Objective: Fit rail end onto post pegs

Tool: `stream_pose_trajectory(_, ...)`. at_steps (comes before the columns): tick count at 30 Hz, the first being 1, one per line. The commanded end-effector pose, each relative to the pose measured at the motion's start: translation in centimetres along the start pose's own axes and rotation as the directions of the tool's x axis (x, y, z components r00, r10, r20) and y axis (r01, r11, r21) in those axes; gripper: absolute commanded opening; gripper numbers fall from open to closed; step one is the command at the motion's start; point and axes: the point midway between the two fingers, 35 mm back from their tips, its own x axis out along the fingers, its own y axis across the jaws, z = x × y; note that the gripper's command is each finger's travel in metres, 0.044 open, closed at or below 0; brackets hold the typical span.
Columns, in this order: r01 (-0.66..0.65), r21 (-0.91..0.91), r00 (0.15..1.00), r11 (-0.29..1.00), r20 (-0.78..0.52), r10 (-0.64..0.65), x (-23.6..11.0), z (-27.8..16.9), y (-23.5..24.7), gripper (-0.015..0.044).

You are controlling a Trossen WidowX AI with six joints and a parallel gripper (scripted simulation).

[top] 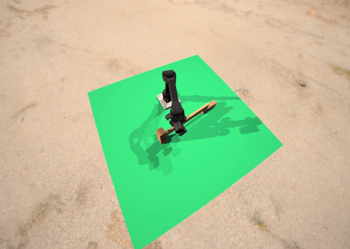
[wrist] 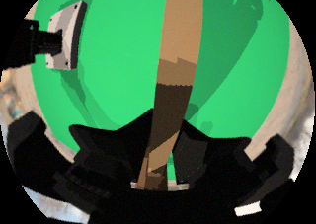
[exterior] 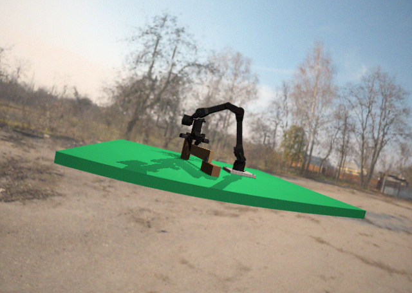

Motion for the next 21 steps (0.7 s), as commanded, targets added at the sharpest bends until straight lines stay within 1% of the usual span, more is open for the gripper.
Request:
stream_pose_trajectory(1, 0.002, -0.001, 1.000, 1.000, -0.001, -0.002, 0.04, -0.20, 0.02, 0.0000)
stream_pose_trajectory(21, 0.002, -0.001, 1.000, 1.000, -0.002, -0.002, 0.13, -0.74, 0.13, 0.0000)
